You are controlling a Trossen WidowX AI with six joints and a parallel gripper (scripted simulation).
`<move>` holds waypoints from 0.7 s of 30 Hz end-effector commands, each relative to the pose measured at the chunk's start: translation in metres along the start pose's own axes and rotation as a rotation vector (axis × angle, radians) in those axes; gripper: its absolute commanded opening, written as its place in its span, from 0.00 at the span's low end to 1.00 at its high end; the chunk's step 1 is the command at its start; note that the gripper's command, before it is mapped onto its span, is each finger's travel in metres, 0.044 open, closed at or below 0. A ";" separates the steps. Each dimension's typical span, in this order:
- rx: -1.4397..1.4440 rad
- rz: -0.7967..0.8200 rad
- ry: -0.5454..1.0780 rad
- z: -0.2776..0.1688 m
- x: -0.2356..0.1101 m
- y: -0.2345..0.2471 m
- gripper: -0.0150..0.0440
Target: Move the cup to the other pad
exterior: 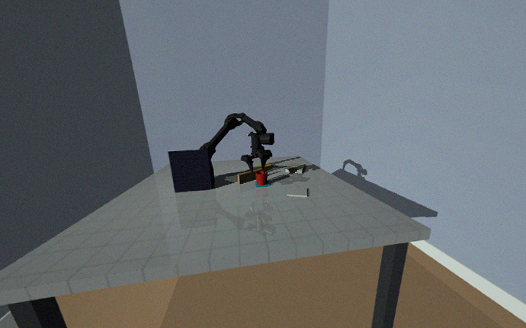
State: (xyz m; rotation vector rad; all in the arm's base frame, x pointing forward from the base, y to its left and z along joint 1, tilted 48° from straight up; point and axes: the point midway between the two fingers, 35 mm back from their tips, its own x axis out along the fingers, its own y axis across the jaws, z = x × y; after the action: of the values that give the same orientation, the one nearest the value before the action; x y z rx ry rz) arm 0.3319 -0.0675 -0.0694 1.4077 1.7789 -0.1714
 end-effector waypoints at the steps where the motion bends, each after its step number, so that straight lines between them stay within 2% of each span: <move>1: -0.006 -0.003 -0.005 0.001 -0.011 0.000 1.00; 14: -0.012 -0.007 -0.008 0.002 -0.059 0.001 1.00; 21: -0.006 0.000 -0.009 0.003 -0.058 0.002 1.00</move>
State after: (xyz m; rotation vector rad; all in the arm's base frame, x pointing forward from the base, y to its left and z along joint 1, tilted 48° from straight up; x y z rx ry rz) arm 0.3359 -0.1115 -0.0311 1.4007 1.7706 -0.1724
